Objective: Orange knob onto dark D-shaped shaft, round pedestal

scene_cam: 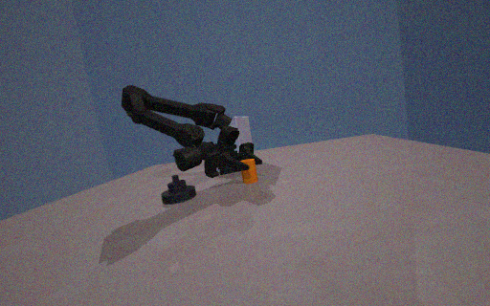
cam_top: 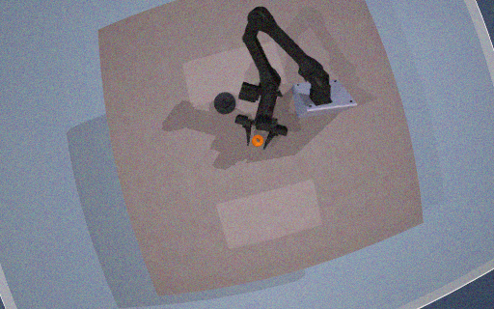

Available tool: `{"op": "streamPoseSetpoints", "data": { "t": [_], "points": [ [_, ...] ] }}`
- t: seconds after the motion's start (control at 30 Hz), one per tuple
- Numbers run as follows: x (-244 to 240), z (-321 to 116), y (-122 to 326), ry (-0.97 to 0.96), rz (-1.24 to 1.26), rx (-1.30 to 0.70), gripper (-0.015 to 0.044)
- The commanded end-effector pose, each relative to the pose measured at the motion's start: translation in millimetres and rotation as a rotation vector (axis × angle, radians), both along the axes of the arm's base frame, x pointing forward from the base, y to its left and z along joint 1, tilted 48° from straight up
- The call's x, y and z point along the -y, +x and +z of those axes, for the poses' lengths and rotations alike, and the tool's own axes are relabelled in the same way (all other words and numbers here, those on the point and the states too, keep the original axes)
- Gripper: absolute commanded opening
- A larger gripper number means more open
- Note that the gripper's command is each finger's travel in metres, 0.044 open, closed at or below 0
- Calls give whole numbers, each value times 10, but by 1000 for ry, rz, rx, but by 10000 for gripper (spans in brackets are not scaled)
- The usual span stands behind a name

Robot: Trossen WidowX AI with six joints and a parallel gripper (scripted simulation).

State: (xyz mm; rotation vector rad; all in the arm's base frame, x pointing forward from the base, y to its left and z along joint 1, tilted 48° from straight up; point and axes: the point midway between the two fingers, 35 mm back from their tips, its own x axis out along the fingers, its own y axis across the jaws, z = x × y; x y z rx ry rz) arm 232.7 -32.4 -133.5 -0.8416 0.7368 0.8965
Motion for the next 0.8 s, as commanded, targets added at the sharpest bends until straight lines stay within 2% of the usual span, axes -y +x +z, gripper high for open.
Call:
{"op": "streamPoseSetpoints", "data": {
  "t": [0.0, 0.13, 0.37, 0.63, 0.77],
  "points": [
    [1, 0, 2, 0, -1, 0, 339],
    [1, 0, 2, 0, -1, 0, 440],
    [-10, 11, 6, -1, -1, 0, 440],
    [-546, 495, 81, -1, 0, 3, 440],
    [-596, 535, 76, 1, 0, 5, 440]
  ]
}}
